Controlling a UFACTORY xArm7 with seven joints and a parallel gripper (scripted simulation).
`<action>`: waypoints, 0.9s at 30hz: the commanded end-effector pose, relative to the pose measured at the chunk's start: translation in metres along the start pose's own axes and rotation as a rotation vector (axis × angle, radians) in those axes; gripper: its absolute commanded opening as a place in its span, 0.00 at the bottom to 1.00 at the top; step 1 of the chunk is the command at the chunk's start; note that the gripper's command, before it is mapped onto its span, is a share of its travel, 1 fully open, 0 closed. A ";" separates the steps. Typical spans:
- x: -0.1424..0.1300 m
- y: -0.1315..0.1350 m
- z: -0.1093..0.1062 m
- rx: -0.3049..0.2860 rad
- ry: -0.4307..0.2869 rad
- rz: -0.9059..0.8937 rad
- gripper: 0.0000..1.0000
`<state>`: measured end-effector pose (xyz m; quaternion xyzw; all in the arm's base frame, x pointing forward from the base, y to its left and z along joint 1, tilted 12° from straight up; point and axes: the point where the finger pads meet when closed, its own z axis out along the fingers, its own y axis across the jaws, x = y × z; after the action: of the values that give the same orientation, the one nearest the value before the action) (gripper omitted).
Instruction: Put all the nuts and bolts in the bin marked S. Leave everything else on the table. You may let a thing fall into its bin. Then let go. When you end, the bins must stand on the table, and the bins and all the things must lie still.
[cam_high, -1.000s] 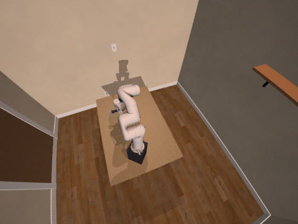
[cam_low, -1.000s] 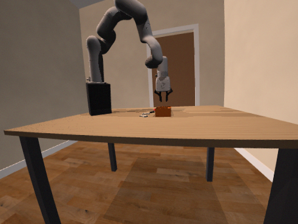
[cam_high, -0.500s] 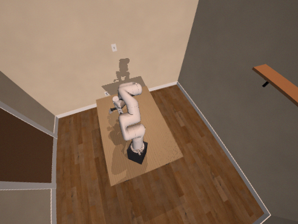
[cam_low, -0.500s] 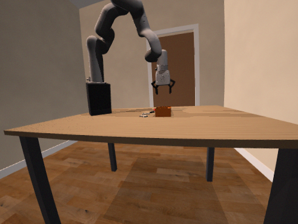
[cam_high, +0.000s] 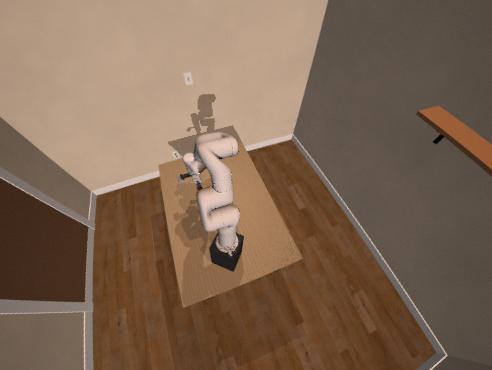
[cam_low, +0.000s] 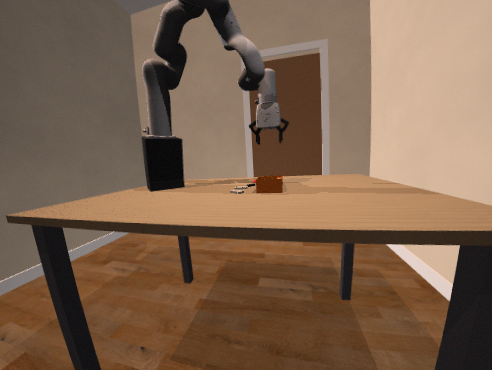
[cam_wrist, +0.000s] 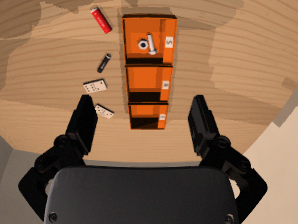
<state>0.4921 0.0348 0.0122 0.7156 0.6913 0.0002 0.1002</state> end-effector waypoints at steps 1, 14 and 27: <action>0.000 0.002 -0.019 -0.005 0.002 0.000 1.00; 0.000 0.002 -0.036 -0.005 0.002 0.000 1.00; 0.000 0.002 -0.036 -0.005 0.002 0.000 1.00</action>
<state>0.4876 0.0396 0.0458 0.7156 0.6913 0.0006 0.1001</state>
